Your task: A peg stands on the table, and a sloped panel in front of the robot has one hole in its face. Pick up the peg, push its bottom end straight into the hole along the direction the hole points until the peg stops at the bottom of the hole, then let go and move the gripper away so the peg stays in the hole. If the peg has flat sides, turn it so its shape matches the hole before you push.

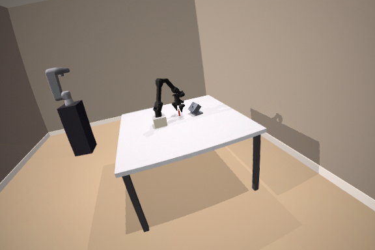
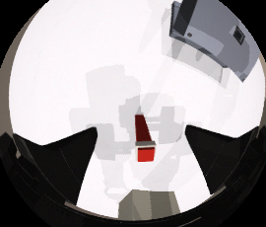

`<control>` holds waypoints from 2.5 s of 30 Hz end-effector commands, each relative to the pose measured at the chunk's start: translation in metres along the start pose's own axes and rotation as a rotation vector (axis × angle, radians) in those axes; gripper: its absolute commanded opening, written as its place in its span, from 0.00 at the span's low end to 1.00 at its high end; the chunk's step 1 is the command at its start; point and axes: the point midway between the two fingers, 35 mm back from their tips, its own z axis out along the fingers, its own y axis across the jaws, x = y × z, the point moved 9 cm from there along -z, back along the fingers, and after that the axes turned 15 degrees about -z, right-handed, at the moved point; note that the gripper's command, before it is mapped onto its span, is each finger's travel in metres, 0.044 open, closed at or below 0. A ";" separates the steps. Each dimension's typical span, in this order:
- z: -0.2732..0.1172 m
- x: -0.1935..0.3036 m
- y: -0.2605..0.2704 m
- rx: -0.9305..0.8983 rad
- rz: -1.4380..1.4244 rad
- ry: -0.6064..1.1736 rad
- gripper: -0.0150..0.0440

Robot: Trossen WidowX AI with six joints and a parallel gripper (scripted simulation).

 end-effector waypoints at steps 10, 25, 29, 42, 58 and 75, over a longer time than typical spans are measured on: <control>0.015 0.004 0.001 -0.008 -0.004 0.018 1.00; 0.012 0.002 0.000 -0.001 0.000 0.008 0.47; 0.012 0.002 0.000 -0.001 0.000 0.008 0.32; -0.006 0.000 0.000 -0.003 -0.001 0.010 0.25; -0.068 0.003 -0.002 -0.007 -0.003 0.014 0.25; -0.073 0.010 -0.013 0.020 0.030 -0.098 0.25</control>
